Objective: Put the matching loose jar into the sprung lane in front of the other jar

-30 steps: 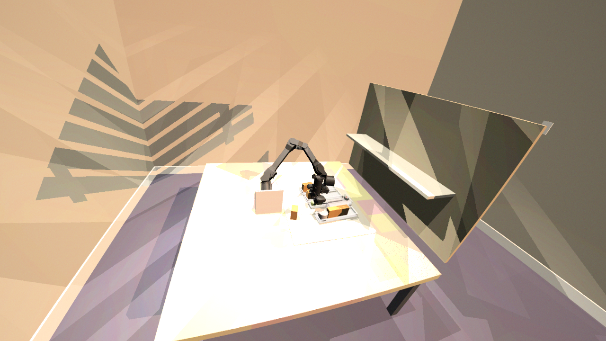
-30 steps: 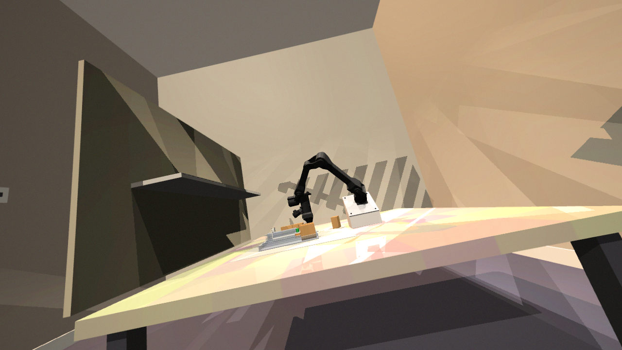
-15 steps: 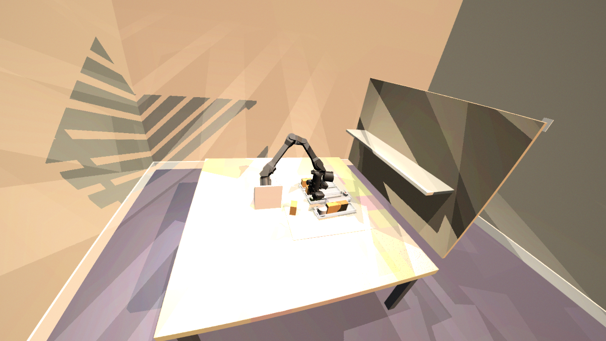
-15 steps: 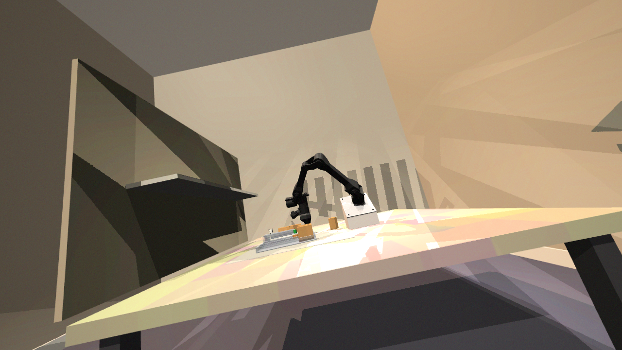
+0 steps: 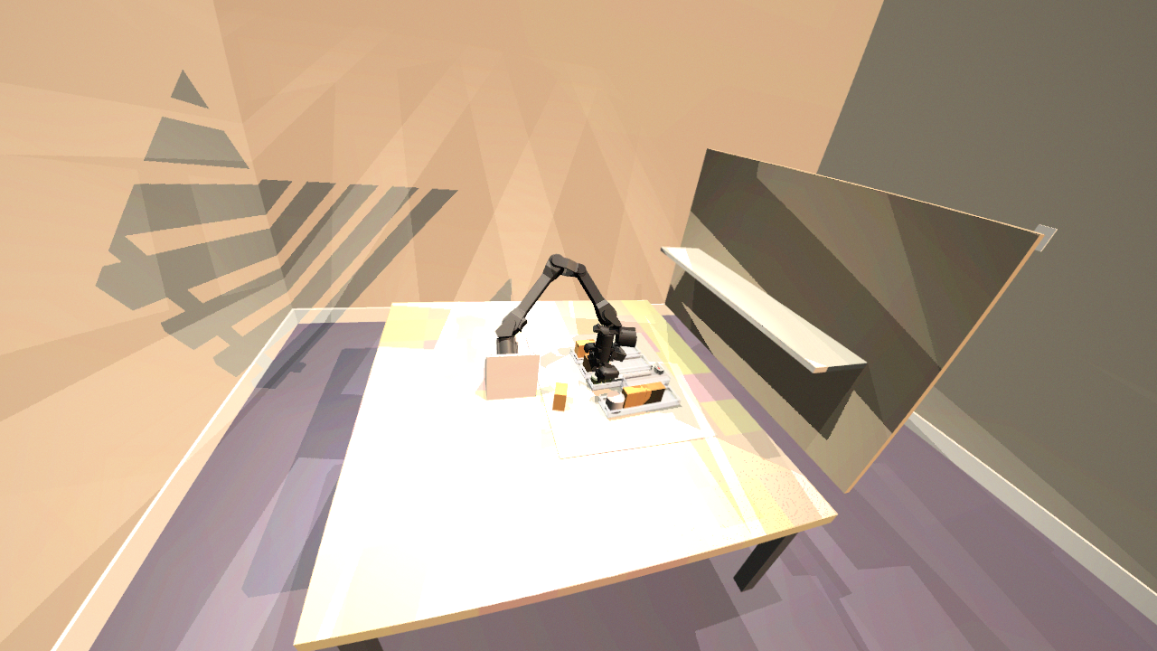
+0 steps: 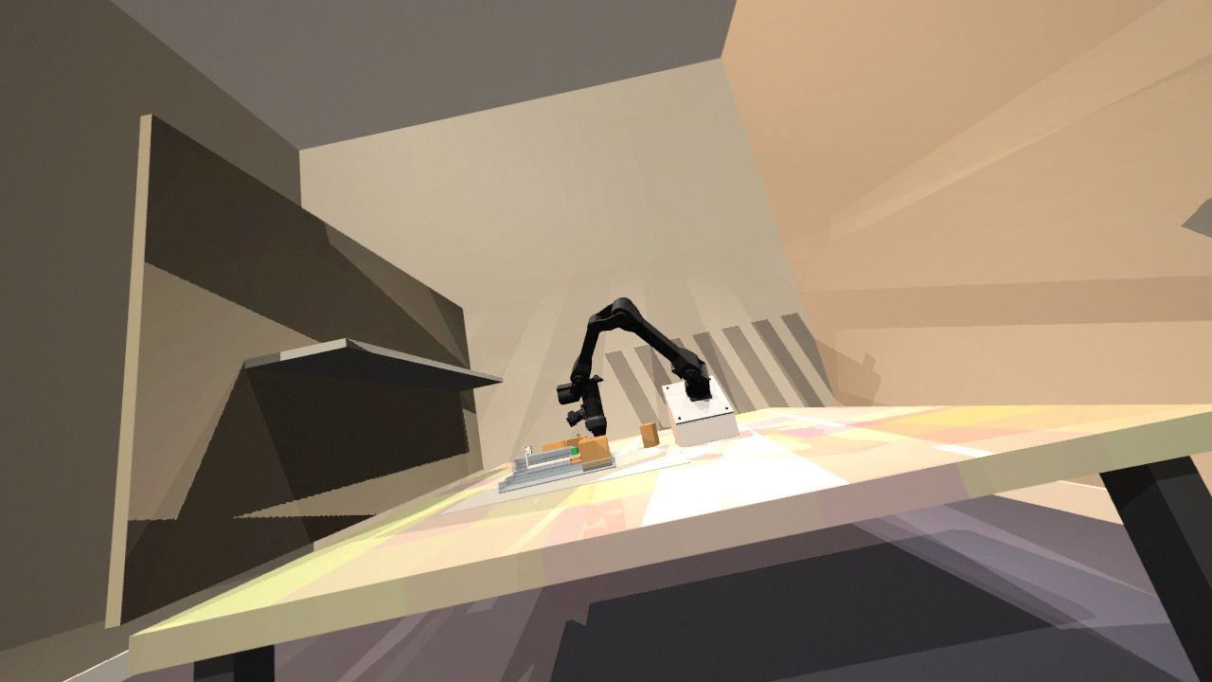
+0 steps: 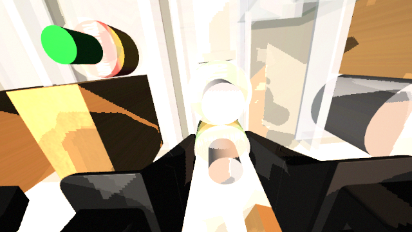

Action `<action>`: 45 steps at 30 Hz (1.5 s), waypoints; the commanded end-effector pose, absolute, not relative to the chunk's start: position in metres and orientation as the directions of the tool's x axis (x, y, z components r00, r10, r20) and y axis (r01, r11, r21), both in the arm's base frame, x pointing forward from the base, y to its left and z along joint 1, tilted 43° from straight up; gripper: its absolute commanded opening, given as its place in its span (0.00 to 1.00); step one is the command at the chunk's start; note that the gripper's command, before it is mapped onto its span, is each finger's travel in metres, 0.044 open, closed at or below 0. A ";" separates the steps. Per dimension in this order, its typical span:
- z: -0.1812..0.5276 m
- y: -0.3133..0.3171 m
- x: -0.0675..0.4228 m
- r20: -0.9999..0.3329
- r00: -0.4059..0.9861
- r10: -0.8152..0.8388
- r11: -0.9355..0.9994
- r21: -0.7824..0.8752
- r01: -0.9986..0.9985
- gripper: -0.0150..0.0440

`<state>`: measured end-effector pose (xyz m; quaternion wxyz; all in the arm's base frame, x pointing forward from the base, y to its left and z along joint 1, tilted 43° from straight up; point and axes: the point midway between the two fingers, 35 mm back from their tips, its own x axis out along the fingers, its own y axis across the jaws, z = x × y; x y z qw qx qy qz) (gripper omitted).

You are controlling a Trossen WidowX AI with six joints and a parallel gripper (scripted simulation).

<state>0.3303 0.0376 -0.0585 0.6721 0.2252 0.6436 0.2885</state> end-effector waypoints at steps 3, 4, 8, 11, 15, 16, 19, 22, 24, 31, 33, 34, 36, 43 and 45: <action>-0.058 0.038 0.329 -0.729 0.008 0.685 0.725 0.680 -0.112 0.25; -0.059 0.038 0.329 -0.729 0.008 0.685 0.725 0.680 -0.112 0.25; -0.059 0.037 0.329 -0.729 0.008 0.685 0.725 0.680 -0.112 0.25; -0.059 0.037 0.329 -0.729 0.008 0.685 0.725 0.680 -0.112 0.25; -0.059 0.037 0.329 -0.729 0.008 0.685 0.725 0.680 -0.112 0.25; -0.059 0.037 0.329 -0.729 0.008 0.685 0.725 0.680 -0.112 0.25; -0.059 0.037 0.330 -0.729 0.008 0.685 0.725 0.680 -0.112 0.39; -0.059 0.037 0.330 -0.729 0.008 0.685 0.725 0.680 -0.112 0.52; -0.059 0.037 0.330 -0.729 0.008 0.685 0.725 0.680 -0.112 0.61; -0.057 0.035 0.330 -0.729 0.008 0.684 0.725 0.679 -0.112 0.76; -0.053 0.032 0.330 -0.729 0.008 0.684 0.725 0.679 -0.112 0.76; -0.050 0.029 0.330 -0.729 0.008 0.684 0.725 0.679 -0.112 0.76; -0.045 0.024 0.330 -0.730 0.008 0.684 0.726 0.679 -0.112 0.76; -0.044 0.022 0.326 -0.730 0.008 0.684 0.726 0.679 -0.112 0.76; -0.045 0.021 0.321 -0.730 0.008 0.683 0.726 0.678 -0.112 0.76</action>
